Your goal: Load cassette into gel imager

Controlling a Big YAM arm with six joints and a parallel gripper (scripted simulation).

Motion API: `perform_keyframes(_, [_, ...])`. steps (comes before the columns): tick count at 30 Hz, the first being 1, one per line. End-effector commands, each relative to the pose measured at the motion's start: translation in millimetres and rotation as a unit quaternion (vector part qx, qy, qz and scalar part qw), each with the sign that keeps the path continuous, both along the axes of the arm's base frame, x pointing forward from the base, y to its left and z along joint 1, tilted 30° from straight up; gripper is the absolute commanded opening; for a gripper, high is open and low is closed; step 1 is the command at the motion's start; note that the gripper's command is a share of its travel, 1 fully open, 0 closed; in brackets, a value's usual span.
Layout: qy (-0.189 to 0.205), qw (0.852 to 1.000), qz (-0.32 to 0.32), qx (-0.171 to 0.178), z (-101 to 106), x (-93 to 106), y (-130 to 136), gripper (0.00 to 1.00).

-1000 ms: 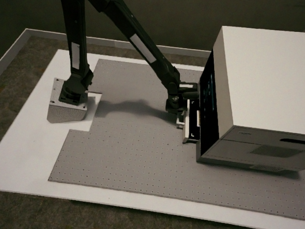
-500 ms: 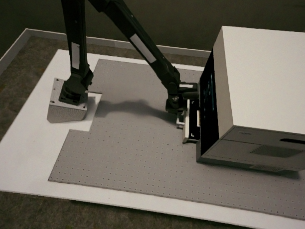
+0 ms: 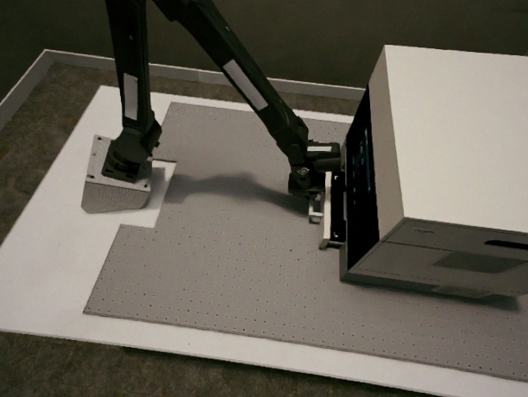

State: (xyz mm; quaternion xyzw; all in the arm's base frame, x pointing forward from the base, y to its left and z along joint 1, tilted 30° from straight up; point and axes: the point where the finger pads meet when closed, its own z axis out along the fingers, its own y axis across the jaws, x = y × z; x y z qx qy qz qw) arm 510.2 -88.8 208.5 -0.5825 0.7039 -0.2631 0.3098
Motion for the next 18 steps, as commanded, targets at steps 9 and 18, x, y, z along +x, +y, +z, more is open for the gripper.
perform_keyframes(9, [-0.034,0.999,-0.001,-0.006,32,38.2,-4,0.07])
perform_keyframes(18, [-0.022,1.000,-0.001,-0.004,31,42.3,-5,0.07])
